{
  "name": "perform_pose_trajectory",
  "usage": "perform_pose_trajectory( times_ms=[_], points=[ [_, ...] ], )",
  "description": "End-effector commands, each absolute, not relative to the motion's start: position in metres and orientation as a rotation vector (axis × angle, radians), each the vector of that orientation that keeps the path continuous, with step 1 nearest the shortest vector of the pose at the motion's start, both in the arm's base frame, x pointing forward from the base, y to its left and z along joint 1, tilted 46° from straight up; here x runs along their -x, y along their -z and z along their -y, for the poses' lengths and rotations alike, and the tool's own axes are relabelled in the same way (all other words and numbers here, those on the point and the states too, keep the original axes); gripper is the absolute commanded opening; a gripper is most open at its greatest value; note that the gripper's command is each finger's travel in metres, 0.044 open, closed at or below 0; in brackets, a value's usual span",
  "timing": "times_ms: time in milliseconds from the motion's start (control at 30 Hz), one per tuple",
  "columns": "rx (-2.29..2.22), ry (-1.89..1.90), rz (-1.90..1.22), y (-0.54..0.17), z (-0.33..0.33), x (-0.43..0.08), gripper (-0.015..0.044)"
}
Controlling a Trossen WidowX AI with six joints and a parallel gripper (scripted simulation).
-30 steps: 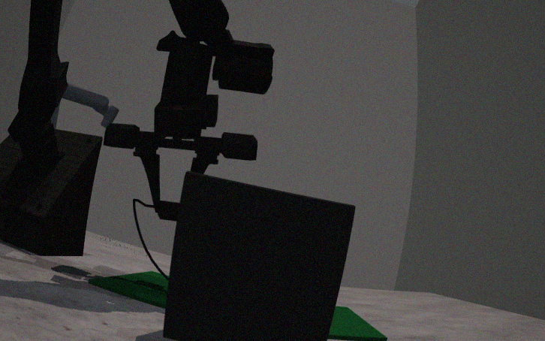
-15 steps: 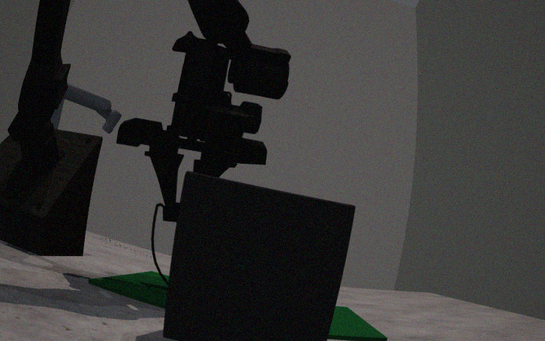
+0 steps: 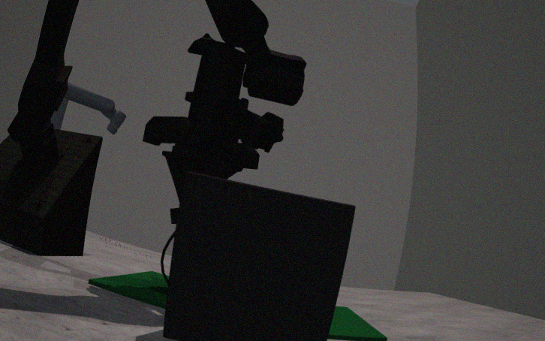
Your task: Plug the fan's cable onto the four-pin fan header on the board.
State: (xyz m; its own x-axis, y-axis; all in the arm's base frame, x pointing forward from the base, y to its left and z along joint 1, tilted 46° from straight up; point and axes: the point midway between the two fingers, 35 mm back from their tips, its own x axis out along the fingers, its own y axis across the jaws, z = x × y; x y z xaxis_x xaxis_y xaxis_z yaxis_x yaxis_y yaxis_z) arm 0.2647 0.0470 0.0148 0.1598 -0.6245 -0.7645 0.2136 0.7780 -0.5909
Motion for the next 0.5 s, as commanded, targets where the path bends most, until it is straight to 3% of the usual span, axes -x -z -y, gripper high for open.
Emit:
perform_pose_trajectory(
  times_ms=[0, 467],
  points=[
    [0.513, 0.542, -1.321, -0.016, -0.049, -0.272, 0.0000],
    [0.931, 0.254, -1.464, -0.013, -0.052, -0.287, 0.0000]
  ],
)
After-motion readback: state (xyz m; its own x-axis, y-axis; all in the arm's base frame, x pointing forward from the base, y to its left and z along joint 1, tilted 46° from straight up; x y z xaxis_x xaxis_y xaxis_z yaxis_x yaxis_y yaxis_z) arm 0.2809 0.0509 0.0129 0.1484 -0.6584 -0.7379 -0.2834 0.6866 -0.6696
